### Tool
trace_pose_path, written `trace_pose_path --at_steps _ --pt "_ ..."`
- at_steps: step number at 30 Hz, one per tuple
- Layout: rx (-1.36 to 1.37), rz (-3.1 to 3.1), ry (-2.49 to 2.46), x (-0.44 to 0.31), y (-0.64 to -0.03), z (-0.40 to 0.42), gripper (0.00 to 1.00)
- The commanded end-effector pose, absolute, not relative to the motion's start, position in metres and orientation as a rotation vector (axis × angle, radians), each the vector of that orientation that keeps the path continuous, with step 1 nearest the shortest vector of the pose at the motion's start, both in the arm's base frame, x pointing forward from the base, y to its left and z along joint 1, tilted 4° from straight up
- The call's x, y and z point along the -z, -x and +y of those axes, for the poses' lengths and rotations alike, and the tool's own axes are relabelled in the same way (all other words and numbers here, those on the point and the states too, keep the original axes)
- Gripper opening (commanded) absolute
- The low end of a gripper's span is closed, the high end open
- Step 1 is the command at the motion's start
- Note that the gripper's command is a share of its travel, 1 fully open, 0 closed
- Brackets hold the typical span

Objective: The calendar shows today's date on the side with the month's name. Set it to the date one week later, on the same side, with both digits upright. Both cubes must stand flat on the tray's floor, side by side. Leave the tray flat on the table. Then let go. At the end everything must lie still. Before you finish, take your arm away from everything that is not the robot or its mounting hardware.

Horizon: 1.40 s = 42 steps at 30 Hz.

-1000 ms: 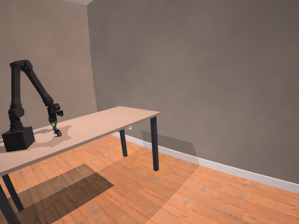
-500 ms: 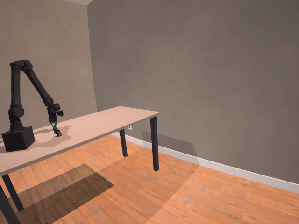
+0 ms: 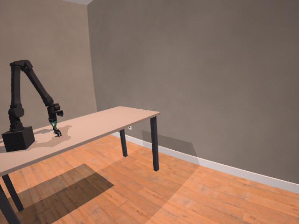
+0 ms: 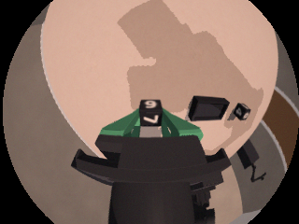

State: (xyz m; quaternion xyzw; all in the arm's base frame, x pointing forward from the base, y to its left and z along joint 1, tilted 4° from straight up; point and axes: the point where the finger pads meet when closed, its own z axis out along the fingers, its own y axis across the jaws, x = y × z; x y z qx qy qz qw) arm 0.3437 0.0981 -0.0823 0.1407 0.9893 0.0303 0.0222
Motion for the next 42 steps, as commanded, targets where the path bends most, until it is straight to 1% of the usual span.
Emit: trace_pose_path --at_steps 1,32,42 --pt "-0.116 3.031 -0.440 0.074 -0.349 0.101 0.25" --pt "-0.120 3.024 -0.440 0.072 -0.352 0.101 0.25" --pt "-0.122 3.021 -0.441 0.071 -0.361 0.103 0.25"
